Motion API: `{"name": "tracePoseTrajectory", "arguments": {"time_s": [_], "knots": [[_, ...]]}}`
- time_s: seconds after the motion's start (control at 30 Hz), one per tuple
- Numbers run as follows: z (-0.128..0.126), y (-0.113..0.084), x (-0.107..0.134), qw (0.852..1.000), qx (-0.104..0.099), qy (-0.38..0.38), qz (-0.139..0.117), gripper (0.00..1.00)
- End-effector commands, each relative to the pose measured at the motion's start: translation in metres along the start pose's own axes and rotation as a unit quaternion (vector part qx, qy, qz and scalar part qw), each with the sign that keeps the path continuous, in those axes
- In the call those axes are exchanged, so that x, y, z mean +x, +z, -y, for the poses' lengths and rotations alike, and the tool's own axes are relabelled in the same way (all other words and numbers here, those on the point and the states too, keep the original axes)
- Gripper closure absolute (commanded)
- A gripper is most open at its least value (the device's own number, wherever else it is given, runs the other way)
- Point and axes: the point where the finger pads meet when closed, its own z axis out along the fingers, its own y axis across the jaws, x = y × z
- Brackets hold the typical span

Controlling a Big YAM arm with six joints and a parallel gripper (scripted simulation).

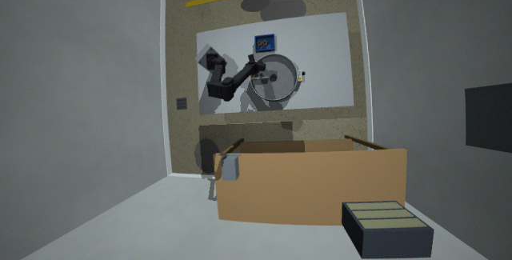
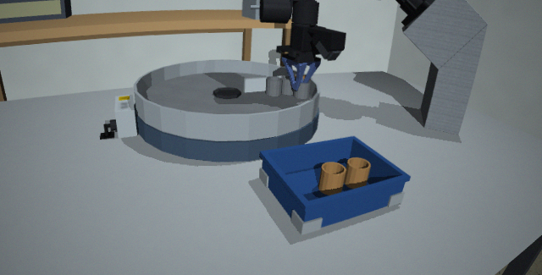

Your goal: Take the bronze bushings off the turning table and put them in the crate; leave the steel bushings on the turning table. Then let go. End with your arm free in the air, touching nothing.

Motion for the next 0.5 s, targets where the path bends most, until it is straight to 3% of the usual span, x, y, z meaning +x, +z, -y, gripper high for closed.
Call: {"name": "tracePoseTrajectory", "arguments": {"time_s": [0.0, 0.4, 0.43, 0.47], "knots": [[0.007, -0.001, 0.0022, 1.0, 0.01, -0.002, -0.001, 0.81], [0.007, -0.001, 0.0022, 1.0, 0.01, -0.002, -0.001, 0.81], [0.007, -0.001, 0.0022, 1.0, 0.01, -0.002, -0.001, 1.0], [0.0062, -0.001, 0.0022, 1.0, 0.008, -0.003, -0.002, 1.0]]}}
